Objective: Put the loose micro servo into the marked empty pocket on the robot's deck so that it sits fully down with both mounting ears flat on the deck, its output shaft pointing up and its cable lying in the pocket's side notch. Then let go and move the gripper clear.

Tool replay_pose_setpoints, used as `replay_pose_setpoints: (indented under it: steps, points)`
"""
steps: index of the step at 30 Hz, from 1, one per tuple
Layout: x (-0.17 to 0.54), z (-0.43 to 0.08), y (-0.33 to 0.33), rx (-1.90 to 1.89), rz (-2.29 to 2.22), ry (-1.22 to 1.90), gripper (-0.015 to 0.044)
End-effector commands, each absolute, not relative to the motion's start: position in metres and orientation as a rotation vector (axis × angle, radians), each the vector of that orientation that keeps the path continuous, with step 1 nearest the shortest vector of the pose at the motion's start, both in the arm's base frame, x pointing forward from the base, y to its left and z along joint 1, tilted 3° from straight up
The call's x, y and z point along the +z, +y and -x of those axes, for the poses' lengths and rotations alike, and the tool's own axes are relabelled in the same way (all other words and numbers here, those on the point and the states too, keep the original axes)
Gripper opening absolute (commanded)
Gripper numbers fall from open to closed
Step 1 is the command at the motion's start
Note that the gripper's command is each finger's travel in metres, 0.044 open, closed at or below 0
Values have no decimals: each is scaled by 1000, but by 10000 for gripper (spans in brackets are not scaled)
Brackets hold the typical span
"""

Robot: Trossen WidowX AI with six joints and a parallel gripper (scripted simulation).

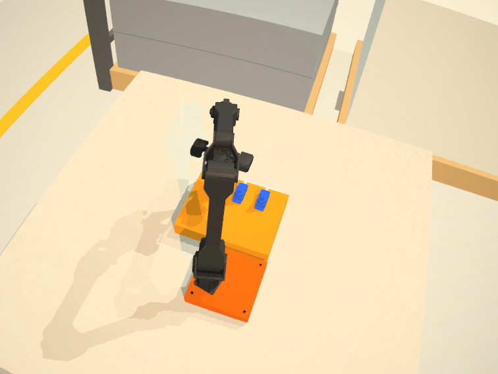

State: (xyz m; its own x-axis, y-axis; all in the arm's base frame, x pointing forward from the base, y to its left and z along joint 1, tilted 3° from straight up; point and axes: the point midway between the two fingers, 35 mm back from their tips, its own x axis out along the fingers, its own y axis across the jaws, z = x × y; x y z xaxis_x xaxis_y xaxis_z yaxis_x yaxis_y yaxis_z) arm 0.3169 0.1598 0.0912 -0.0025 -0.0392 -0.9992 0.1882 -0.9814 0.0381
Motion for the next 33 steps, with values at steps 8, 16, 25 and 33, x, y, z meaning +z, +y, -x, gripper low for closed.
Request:
replay_pose_setpoints:
  steps: [8,16,25,33]
  points:
    - [81,-318,159,-2103,-2096,159,0]
    - [74,-318,158,-2103,-2096,159,0]
    - [67,-318,158,-2103,-2096,159,0]
    - [60,-318,158,-2103,-2096,159,0]
